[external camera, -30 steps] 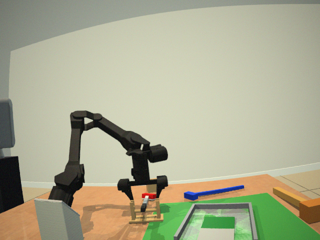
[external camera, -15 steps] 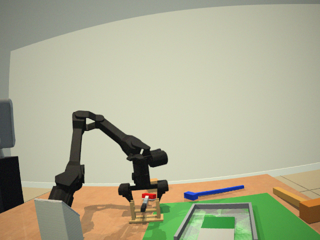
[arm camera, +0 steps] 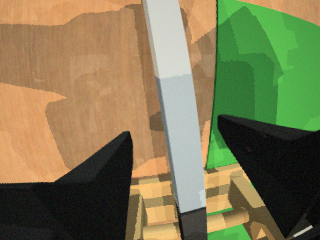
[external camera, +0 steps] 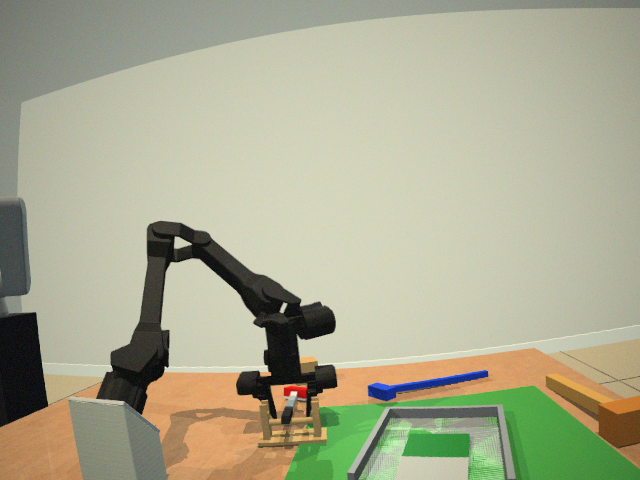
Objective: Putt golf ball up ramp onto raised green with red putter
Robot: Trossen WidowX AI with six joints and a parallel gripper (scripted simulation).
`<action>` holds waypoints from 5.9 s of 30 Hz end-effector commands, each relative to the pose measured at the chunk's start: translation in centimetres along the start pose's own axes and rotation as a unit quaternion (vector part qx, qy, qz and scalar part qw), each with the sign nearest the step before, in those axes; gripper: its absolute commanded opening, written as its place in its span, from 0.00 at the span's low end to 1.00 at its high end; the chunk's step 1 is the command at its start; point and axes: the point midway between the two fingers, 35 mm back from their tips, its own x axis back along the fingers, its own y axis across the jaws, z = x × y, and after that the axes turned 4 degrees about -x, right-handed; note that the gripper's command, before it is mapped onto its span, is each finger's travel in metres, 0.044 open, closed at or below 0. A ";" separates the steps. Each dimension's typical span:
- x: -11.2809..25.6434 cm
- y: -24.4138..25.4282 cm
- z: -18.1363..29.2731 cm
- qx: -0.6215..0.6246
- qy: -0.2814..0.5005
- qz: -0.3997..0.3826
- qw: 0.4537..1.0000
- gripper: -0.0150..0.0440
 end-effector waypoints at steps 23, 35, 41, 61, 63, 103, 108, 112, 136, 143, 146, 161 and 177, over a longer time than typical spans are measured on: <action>4.3 -0.6 -0.2 0.002 0.007 -0.002 1.000 0.25; 9.9 0.0 -1.1 -0.001 0.003 -0.001 1.000 0.25; 9.4 -0.8 0.2 -0.058 0.008 -0.005 0.998 0.25; 12.0 -5.9 9.0 -0.438 -0.009 0.003 0.899 0.25; 12.3 -6.2 9.8 -0.477 -0.015 0.001 0.879 0.25; 19.4 -7.0 27.7 -0.941 -0.201 -0.106 0.249 0.25; 19.3 -7.0 27.9 -0.942 -0.200 -0.108 0.247 0.25; 18.6 -6.8 28.7 -0.944 -0.199 -0.119 0.235 0.25; 14.7 -5.7 32.9 -0.950 -0.193 -0.162 0.186 0.25; 13.9 -5.4 33.7 -0.950 -0.193 -0.165 0.182 0.25; 13.6 -5.3 34.0 -0.950 -0.193 -0.167 0.180 0.25; 12.9 -5.0 34.2 -0.952 -0.186 -0.172 0.174 0.25; 13.7 -3.9 38.1 -0.951 -0.192 -0.167 0.179 0.25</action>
